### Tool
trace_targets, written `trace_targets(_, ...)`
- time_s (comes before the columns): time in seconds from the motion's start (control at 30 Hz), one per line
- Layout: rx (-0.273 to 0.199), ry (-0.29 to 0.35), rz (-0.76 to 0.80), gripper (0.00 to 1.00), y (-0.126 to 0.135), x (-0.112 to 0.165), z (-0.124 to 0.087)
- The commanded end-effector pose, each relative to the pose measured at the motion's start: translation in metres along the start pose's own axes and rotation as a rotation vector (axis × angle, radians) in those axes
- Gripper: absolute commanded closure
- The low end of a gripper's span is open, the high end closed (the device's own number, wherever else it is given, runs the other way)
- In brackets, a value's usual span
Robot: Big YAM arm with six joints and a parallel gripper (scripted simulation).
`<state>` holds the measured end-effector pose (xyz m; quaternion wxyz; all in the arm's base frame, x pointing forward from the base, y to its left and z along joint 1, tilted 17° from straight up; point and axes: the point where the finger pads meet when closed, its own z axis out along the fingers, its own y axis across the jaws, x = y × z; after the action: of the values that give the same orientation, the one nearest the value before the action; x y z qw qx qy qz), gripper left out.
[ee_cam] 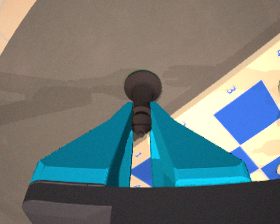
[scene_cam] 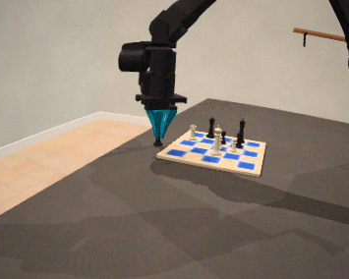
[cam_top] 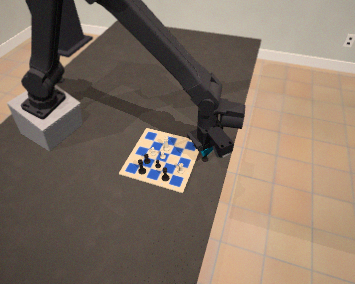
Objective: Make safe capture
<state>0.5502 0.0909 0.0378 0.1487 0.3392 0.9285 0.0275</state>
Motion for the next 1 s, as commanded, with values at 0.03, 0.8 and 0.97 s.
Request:
trace_targets(0.03, -0.022, -0.023, 0.011, 1.0, 0.0029, -0.0139, -0.0051)
trace_targets(0.8, -0.027, -0.027, 0.014, 1.0, 0.0092, -0.0197, -0.0055)
trace_targets(0.97, -0.027, -0.027, 0.014, 1.0, 0.0092, -0.0197, -0.0055)
